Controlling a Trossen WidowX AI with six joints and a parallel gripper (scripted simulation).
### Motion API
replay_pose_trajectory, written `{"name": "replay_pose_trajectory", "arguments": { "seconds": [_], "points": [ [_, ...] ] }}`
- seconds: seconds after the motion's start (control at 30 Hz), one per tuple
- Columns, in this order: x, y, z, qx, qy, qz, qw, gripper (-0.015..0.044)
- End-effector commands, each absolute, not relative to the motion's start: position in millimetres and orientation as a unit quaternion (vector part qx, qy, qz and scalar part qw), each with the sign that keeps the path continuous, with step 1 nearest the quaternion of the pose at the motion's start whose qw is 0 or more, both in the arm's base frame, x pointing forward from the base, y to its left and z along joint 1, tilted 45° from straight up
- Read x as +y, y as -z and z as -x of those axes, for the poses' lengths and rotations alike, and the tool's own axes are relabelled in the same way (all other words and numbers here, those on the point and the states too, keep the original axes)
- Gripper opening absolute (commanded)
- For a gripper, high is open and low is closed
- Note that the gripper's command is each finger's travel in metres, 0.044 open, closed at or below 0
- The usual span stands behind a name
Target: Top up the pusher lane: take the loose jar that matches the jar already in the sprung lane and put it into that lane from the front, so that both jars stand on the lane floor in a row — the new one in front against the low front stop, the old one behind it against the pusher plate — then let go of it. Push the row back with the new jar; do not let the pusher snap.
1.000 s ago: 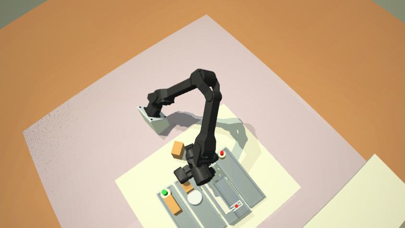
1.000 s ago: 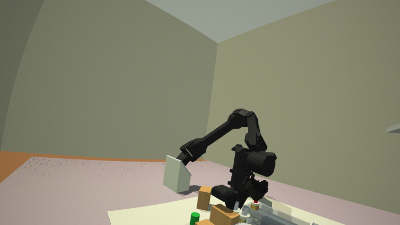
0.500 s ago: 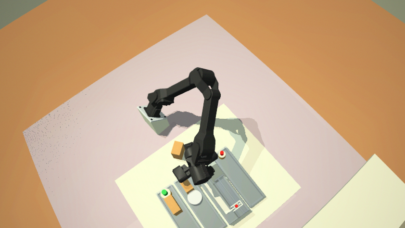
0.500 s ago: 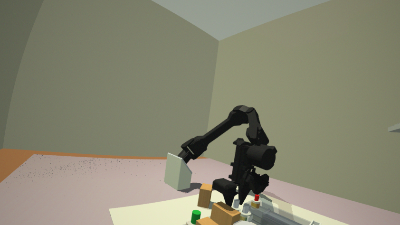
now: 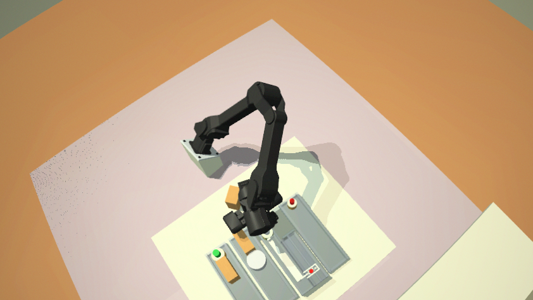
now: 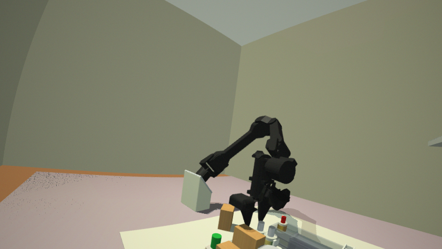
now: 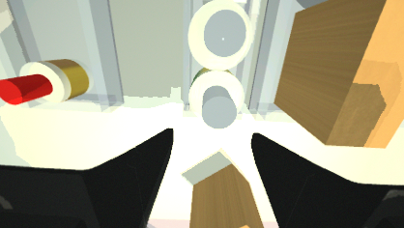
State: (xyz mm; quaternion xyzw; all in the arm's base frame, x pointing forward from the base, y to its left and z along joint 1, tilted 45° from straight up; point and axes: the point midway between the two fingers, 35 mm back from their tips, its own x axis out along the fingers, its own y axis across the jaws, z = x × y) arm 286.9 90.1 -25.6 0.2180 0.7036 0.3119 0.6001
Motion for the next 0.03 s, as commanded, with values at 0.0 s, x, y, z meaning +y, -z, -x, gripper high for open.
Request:
{"name": "replay_pose_trajectory", "arguments": {
  "seconds": [0.0],
  "points": [
    [86.2,24.4,-275.7,0.703,-0.311,-0.216,0.603,0.0277]
  ]
}}
